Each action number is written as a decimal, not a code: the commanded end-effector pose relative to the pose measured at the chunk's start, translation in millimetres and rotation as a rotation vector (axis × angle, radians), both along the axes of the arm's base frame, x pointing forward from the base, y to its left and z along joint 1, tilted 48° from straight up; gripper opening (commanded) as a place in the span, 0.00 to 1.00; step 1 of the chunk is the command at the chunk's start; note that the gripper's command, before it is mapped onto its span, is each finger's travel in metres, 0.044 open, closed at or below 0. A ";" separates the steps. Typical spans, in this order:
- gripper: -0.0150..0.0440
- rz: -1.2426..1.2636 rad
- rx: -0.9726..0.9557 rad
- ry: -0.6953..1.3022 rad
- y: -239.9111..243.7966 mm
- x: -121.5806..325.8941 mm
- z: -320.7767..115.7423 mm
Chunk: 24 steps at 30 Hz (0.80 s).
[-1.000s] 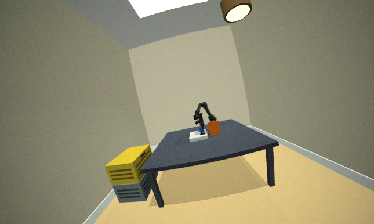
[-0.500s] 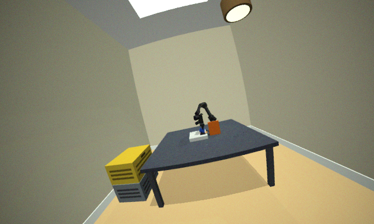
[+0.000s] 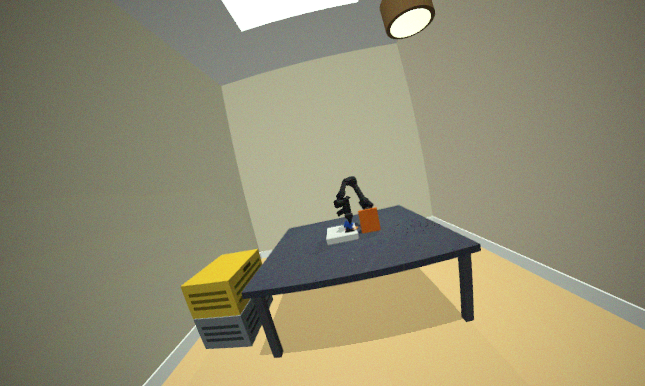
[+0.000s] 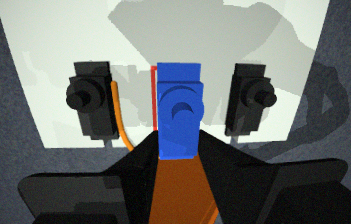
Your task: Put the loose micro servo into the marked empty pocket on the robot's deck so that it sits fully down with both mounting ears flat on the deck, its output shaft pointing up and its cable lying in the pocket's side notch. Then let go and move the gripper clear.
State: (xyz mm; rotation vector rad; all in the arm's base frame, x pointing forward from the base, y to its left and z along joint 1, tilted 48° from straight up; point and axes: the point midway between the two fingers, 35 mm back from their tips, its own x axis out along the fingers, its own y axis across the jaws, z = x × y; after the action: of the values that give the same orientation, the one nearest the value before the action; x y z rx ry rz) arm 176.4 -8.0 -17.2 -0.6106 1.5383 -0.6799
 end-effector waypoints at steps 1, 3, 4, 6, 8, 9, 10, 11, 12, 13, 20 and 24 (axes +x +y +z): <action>0.25 0.000 -0.001 0.004 -1.3 -0.3 -1.7; 0.25 0.000 -0.001 0.004 -2.5 -0.4 -2.8; 0.25 0.000 -0.001 0.004 -3.3 -0.5 -3.5; 0.25 0.000 -0.001 0.004 -4.8 -0.6 -4.9; 0.25 0.000 -0.001 0.004 -6.1 -0.8 -6.1; 0.25 0.000 -0.001 0.004 -6.5 -0.8 -6.5; 0.25 0.000 -0.001 0.004 -7.1 -0.9 -7.0; 0.25 0.000 -0.001 0.004 -7.8 -1.0 -7.6; 0.25 0.000 -0.002 0.004 -8.5 -1.0 -8.3; 0.25 0.000 -0.002 0.004 -9.1 -1.1 -8.8; 0.25 0.000 -0.002 0.003 -13.1 -1.5 -12.4; 0.25 0.000 -0.002 0.003 -15.5 -1.8 -14.6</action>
State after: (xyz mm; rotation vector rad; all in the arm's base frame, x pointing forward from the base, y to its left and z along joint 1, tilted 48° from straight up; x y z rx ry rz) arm 175.0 -21.4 -29.6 -0.6051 1.5397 -0.6833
